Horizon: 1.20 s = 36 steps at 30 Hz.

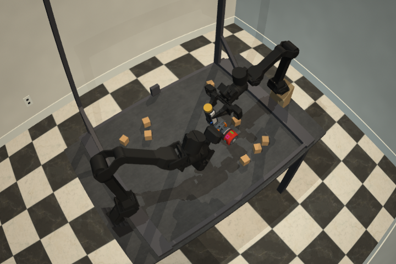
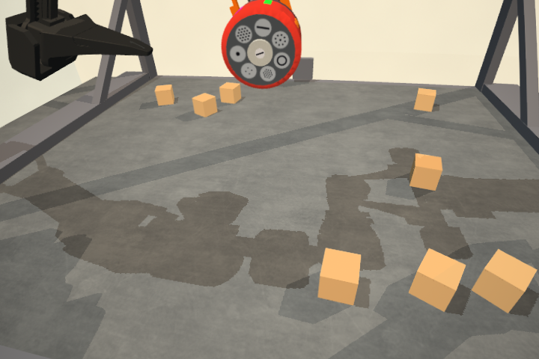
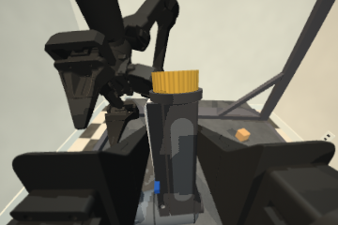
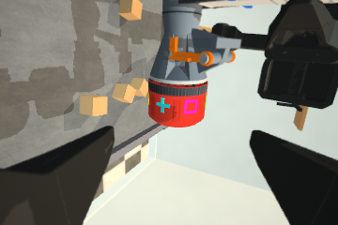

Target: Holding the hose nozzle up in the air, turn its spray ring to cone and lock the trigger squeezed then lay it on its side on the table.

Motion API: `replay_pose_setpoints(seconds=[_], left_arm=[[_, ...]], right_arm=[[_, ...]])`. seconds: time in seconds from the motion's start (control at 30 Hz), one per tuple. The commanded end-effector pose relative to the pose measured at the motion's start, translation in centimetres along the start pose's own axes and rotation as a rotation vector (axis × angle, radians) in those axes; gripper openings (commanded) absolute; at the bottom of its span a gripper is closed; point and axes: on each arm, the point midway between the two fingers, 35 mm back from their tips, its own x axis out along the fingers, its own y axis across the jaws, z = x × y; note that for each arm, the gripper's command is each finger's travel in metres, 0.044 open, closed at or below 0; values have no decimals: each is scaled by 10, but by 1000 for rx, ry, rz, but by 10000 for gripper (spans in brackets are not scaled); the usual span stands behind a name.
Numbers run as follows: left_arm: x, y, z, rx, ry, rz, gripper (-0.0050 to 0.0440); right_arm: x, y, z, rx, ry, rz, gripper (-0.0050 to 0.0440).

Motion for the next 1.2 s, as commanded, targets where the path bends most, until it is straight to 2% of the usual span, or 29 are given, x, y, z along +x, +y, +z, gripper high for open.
replay_pose_setpoints(seconds=[0.0,1.17], left_arm=[[-6,1,22,-1,-56,0,170],[-6,1,22,-1,-56,0,170]], right_arm=[[-12,-4,2,-4,0,-13,414],[-13,-5,2,-2,-3,-11,414]])
